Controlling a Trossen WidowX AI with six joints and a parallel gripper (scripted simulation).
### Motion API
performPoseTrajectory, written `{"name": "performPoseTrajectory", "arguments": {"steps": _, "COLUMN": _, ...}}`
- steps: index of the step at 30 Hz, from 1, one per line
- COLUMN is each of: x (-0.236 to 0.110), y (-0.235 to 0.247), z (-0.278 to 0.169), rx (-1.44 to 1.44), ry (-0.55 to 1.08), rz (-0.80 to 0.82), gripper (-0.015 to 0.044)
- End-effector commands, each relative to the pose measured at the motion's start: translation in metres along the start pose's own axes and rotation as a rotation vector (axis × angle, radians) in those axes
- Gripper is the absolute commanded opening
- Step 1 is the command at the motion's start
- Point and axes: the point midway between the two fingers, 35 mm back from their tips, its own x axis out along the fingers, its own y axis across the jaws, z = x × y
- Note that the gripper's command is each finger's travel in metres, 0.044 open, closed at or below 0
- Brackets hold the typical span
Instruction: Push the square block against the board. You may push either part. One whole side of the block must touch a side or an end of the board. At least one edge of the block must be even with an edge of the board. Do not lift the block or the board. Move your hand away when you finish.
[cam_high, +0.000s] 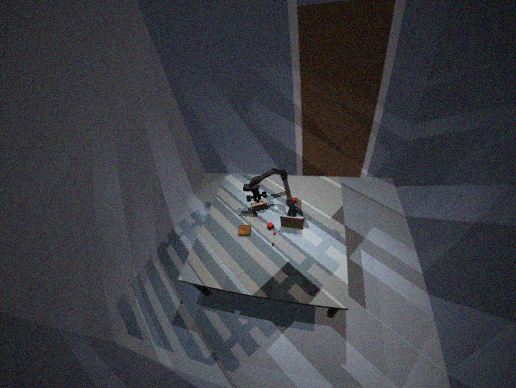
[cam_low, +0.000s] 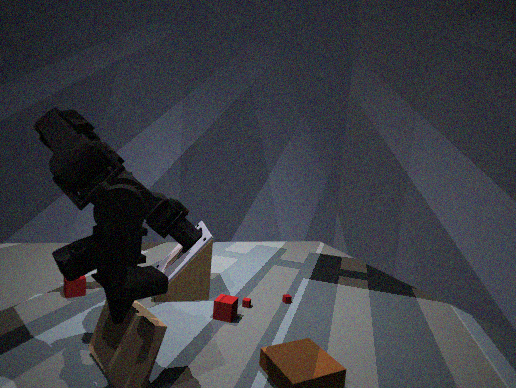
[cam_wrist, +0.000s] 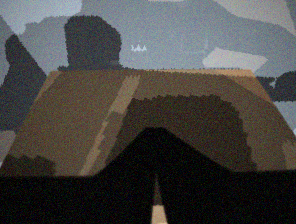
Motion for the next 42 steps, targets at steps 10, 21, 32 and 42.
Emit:
{"name": "performPoseTrajectory", "arguments": {"steps": 10, "x": 0.001, "y": -0.001, "z": -0.008, "rx": 0.002, "ry": 0.002, "rz": -0.001, "gripper": 0.0}}
{"name": "performPoseTrajectory", "arguments": {"steps": 21, "x": 0.001, "y": 0.0, "z": 0.008, "rx": 0.002, "ry": 0.002, "rz": -0.001, "gripper": 0.0}}
{"name": "performPoseTrajectory", "arguments": {"steps": 32, "x": 0.001, "y": 0.0, "z": 0.026, "rx": 0.003, "ry": 0.001, "rz": -0.001, "gripper": 0.0}}
{"name": "performPoseTrajectory", "arguments": {"steps": 42, "x": -0.002, "y": 0.0, "z": 0.034, "rx": 0.005, "ry": -0.002, "rz": 0.002, "gripper": 0.0}}
